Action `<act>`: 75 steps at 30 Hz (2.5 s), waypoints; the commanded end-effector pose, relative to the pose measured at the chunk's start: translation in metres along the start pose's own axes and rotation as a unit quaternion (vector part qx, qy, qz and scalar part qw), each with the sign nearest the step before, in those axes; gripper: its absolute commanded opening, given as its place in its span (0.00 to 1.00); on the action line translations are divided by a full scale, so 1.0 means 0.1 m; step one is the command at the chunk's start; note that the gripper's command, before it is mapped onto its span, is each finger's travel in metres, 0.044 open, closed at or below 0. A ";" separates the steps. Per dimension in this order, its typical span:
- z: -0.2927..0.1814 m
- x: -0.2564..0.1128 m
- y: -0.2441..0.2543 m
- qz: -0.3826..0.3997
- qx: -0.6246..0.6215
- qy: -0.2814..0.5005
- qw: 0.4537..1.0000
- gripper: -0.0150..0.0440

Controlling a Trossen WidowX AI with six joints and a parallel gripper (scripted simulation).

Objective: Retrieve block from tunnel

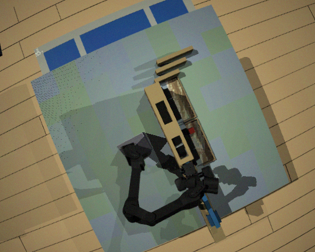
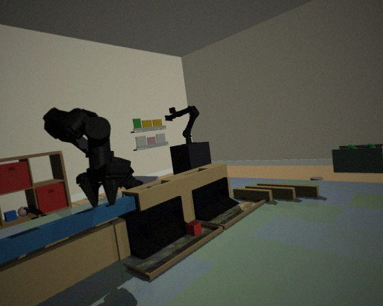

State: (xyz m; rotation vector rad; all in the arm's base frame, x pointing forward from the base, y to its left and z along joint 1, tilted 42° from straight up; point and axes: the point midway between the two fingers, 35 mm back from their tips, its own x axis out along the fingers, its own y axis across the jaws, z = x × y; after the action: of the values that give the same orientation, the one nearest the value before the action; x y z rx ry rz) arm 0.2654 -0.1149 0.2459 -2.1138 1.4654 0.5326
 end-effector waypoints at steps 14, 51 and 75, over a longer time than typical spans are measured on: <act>0.08 0.27 0.07 0.001 -0.005 -0.001 1.000 1.00; -0.40 0.35 0.06 0.000 -0.003 0.000 1.000 0.25; -0.54 0.38 0.07 0.000 -0.005 0.002 1.000 0.25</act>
State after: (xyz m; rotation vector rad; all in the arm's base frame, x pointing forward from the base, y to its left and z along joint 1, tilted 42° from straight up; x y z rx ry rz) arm 0.2743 -0.1621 0.2513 -2.1359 1.4040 0.6226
